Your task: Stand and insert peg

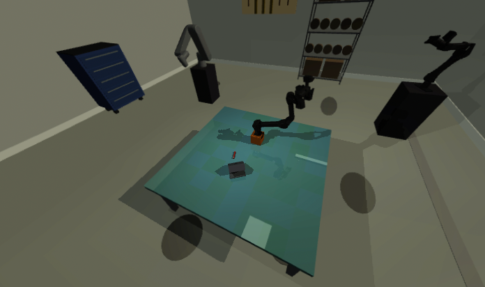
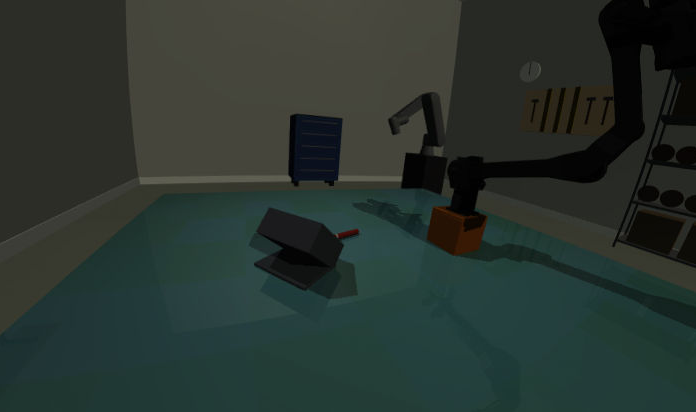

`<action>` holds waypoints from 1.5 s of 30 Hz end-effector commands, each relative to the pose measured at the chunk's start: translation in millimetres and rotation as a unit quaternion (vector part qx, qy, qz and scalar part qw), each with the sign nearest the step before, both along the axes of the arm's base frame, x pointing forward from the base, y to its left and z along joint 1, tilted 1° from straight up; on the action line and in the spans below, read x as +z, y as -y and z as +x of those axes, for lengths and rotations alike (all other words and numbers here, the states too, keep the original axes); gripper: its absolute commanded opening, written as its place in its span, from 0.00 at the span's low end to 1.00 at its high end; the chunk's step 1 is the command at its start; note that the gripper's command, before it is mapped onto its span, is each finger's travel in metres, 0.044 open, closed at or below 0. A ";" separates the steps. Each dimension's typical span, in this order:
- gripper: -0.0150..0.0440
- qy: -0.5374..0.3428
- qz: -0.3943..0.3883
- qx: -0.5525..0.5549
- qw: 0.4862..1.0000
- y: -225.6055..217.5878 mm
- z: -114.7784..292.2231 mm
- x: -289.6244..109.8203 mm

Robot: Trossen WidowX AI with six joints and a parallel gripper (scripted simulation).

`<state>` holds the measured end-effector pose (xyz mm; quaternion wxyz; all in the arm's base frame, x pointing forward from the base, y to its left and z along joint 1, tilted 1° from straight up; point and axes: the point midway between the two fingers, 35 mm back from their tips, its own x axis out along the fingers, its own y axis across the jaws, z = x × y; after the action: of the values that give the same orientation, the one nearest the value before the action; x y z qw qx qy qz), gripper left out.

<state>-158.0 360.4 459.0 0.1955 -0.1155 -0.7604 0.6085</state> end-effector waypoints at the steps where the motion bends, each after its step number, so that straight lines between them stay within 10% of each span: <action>1: 0.98 -0.001 0.001 0.000 1.000 0.1 -0.3 0.5; 45: 1.00 -0.127 0.559 -0.104 0.813 243.6 13.9 178.4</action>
<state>-153.4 147.8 625.2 0.3619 0.0001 -0.9247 0.1183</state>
